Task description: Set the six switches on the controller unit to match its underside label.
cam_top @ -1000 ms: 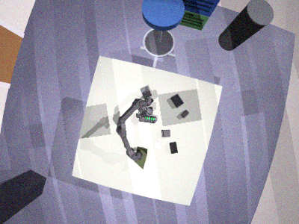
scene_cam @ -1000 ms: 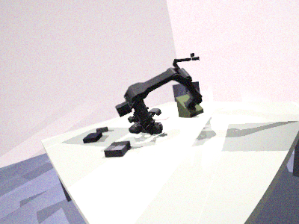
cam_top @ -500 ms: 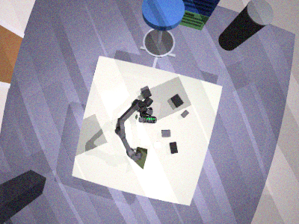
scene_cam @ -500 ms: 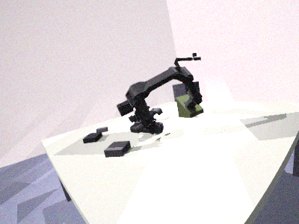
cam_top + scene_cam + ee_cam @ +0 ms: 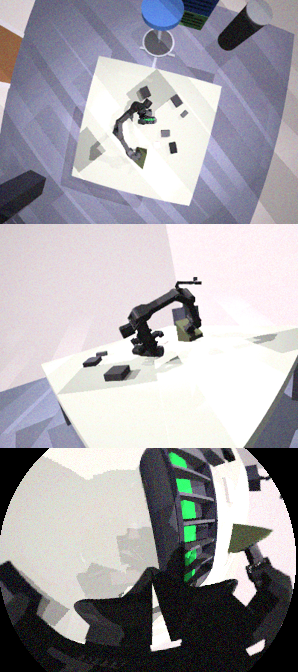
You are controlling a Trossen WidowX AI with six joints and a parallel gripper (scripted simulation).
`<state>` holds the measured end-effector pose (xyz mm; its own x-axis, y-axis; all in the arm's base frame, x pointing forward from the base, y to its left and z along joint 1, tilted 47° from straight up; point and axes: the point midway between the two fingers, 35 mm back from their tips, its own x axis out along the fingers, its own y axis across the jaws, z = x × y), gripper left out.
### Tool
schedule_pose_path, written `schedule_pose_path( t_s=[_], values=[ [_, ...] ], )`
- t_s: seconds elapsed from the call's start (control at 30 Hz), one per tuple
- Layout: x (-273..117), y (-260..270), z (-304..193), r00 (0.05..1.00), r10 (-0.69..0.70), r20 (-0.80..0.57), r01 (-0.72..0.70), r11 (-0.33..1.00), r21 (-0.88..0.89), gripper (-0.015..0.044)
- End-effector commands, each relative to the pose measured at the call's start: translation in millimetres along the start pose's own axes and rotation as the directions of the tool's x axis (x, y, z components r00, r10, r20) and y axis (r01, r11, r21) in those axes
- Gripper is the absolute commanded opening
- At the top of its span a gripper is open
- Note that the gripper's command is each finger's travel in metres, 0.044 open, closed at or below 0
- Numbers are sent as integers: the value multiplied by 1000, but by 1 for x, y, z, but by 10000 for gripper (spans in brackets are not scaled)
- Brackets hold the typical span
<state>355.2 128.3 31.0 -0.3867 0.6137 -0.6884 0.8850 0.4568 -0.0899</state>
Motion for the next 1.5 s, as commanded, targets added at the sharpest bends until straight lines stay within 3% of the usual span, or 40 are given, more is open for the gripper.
schedule_pose_path(
  t_s=[0.0,0.83,1.17,1.47],
  values=[
    [5,-9,2,1000,-15,-1,15,1000,8,0],
    [14,-36,2,1000,-16,-2,16,1000,9,0],
    [-50,10,2,998,59,18,-60,996,59,0],
    [-54,10,9,997,78,12,-78,996,41,0]
  ],
)
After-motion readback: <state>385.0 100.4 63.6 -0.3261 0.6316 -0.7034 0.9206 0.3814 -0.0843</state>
